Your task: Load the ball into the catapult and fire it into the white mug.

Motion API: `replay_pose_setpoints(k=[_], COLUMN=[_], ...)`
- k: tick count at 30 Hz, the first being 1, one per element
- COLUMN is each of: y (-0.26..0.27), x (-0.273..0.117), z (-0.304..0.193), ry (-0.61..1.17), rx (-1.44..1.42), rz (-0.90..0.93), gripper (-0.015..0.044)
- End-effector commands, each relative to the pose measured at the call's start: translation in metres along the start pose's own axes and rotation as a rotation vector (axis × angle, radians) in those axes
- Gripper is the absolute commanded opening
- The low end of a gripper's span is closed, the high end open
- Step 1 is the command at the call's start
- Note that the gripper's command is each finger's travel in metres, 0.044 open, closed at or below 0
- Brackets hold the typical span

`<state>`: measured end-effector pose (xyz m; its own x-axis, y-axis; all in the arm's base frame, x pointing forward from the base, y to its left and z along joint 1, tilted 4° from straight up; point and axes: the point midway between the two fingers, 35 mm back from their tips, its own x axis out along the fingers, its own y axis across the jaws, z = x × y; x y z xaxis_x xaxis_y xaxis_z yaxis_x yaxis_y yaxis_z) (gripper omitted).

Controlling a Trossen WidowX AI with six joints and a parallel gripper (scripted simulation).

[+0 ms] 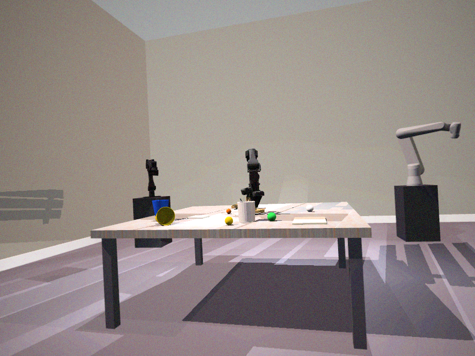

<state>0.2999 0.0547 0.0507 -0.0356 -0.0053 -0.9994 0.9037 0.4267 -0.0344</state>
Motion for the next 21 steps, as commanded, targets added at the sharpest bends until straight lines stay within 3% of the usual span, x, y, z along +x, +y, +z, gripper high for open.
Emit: replay_pose_setpoints(k=[1, 10, 21], y=[-0.0005, -0.0002, -0.0002], x=[0.0086, 0.0065, 0.0065], z=[-0.0003, -0.0001, -0.0001], ry=[0.001, 0.000, 0.000], rx=[0.003, 0.000, 0.000], rz=[-0.003, 0.000, 0.000], gripper=[0.0000, 0.0000, 0.0289])
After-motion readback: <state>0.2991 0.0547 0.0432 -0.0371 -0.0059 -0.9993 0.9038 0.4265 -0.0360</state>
